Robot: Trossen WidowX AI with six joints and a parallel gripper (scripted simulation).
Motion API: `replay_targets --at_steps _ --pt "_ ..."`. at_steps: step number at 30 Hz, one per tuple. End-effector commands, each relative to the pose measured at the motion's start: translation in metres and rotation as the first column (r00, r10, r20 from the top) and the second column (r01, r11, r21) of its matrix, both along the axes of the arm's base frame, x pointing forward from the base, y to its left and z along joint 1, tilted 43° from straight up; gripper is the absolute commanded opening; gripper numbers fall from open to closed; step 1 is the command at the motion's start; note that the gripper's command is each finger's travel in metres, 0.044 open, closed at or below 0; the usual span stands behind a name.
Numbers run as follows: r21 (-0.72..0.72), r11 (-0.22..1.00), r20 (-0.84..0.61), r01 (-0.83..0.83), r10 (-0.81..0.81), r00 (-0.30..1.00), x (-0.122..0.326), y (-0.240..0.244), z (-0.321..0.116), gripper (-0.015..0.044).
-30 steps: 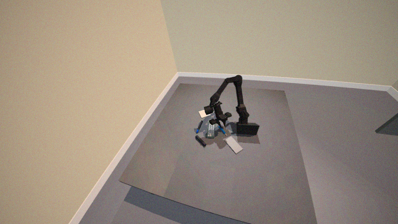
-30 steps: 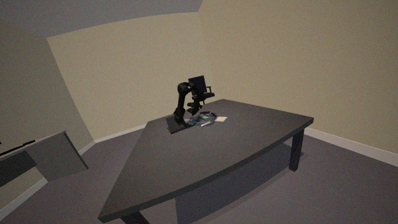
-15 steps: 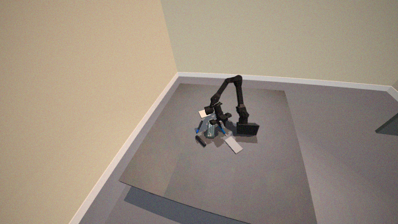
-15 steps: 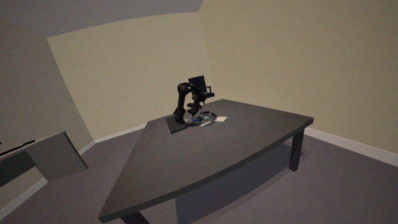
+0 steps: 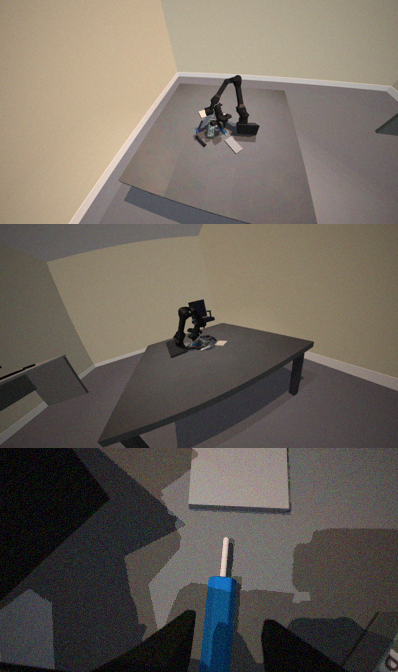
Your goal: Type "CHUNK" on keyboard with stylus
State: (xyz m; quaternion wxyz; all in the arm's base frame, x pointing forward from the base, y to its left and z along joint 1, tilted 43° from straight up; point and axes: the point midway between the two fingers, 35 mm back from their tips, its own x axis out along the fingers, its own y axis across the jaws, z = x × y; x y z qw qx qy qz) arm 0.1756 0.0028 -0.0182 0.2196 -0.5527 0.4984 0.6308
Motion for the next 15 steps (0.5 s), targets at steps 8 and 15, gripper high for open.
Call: replay_targets --at_steps 8,15 --pt "-0.002 1.0 -0.003 -0.005 0.005 1.0 -0.0013 -0.0068 -0.0062 0.015" --pt "-0.002 1.0 -0.003 -0.005 0.005 1.0 -0.0014 -0.0103 -0.0099 0.015"
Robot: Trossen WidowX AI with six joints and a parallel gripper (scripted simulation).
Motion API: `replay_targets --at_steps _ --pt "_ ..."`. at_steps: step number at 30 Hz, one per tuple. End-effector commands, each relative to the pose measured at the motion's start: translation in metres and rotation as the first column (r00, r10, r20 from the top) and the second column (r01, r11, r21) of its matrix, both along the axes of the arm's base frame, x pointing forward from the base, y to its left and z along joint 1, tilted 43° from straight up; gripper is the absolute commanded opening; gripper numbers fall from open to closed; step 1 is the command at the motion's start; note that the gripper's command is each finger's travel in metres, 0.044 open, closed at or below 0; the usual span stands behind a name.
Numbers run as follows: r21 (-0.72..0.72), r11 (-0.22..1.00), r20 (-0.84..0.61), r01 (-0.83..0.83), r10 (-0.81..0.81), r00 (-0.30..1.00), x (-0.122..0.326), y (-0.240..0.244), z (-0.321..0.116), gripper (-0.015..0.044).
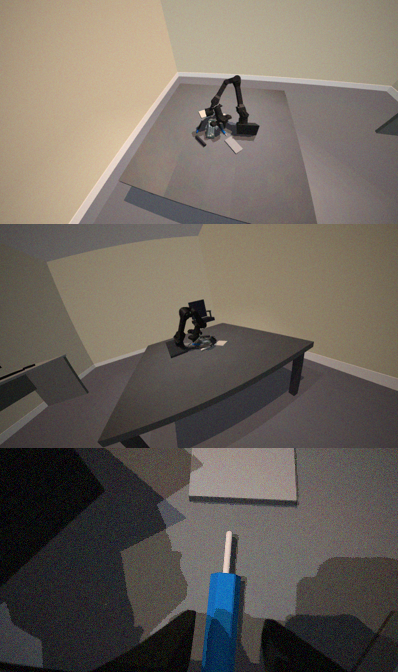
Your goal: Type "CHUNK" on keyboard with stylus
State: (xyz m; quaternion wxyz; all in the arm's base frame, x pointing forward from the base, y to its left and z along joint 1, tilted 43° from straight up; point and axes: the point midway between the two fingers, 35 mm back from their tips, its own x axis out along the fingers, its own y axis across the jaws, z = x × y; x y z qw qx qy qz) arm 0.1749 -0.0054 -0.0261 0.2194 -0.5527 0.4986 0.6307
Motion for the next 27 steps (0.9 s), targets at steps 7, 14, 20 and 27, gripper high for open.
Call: replay_targets --at_steps 7,14,20,27 --pt "-0.002 1.0 -0.003 -0.005 0.005 1.0 -0.001 -0.006 -0.006 0.015" --pt "-0.002 1.0 -0.003 -0.005 0.005 1.0 -0.001 -0.009 -0.01 0.015" --pt "-0.002 1.0 -0.003 -0.005 0.005 1.0 -0.001 -0.012 -0.013 0.015" --pt "-0.002 1.0 -0.003 -0.005 0.005 1.0 -0.001 -0.016 -0.017 0.015"
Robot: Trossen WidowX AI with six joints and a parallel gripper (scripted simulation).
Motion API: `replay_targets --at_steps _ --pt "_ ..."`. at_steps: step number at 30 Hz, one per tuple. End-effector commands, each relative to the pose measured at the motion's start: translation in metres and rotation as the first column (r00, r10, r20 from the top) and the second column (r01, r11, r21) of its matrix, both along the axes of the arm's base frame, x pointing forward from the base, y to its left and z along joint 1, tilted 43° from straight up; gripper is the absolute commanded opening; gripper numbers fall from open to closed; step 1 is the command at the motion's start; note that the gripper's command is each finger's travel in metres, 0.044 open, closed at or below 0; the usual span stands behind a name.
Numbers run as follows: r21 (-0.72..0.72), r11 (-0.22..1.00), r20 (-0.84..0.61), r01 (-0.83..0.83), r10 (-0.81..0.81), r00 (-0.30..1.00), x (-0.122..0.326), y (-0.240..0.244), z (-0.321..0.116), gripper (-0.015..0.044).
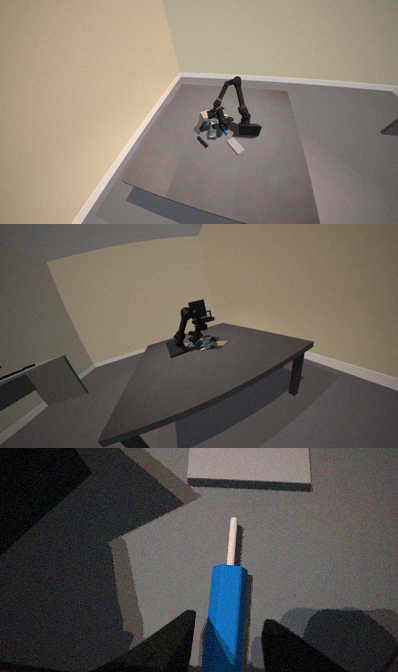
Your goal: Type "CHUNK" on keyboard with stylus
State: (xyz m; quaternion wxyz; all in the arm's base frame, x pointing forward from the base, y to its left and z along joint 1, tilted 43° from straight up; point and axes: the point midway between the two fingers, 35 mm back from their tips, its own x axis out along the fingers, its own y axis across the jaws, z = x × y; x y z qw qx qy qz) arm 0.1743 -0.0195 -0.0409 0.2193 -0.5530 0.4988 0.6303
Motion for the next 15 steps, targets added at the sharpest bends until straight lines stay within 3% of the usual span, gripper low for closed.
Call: replay_targets --at_steps 1,13,15 --pt "-0.002 1.0 -0.004 -0.005 0.005 1.0 -0.0006 -0.0024 -0.0027 0.015" --pt "-0.002 1.0 -0.004 -0.005 0.005 1.0 -0.0008 -0.0075 -0.0081 0.015" --pt "-0.001 1.0 -0.001 0.0 0.0 1.0 -0.0005 -0.0064 -0.0069 0.0097"
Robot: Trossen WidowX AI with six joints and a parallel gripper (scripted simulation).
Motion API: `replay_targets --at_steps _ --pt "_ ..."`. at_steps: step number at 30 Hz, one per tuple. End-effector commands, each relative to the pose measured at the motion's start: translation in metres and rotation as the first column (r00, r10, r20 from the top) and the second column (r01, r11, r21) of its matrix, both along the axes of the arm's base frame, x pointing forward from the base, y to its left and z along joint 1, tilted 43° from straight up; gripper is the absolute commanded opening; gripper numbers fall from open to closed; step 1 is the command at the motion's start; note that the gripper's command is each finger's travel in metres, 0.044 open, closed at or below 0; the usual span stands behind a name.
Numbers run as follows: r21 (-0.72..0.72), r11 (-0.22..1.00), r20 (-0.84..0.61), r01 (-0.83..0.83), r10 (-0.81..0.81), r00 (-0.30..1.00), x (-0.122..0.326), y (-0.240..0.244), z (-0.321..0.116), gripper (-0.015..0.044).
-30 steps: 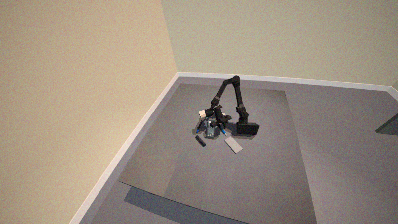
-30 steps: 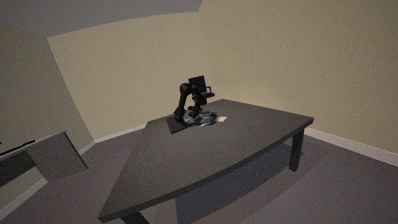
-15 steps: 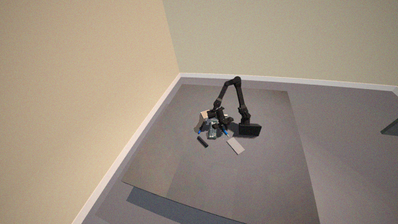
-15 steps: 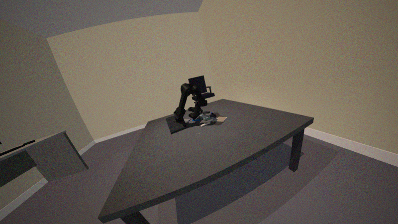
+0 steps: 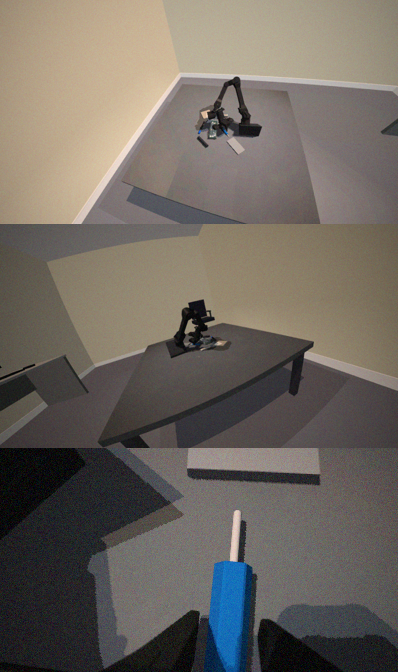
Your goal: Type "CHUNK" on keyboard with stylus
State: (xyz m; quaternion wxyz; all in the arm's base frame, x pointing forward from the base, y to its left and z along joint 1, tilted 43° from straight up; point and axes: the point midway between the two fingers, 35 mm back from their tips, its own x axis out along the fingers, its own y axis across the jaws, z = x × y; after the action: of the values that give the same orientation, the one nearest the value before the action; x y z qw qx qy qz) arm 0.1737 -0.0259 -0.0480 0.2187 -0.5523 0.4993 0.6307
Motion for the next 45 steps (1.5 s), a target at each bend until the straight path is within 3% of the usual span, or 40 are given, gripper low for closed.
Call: replay_targets --at_steps 1,3,6,32,45 --pt "0.0 1.0 0.001 0.0 0.0 1.0 0.0 0.0 0.0 0.0071" --pt "0.0 1.0 0.001 0.0 0.0 1.0 0.0 0.0 0.0 0.0019" --pt "0.0 1.0 0.001 0.0 0.0 1.0 0.0 0.0 0.0 0.0" --pt "-0.002 1.0 -0.005 0.003 -0.003 1.0 0.0 0.032 0.035 0.0" --pt "-0.019 0.876 0.147 0.481 -0.474 0.868 0.021 0.03 0.045 0.0"
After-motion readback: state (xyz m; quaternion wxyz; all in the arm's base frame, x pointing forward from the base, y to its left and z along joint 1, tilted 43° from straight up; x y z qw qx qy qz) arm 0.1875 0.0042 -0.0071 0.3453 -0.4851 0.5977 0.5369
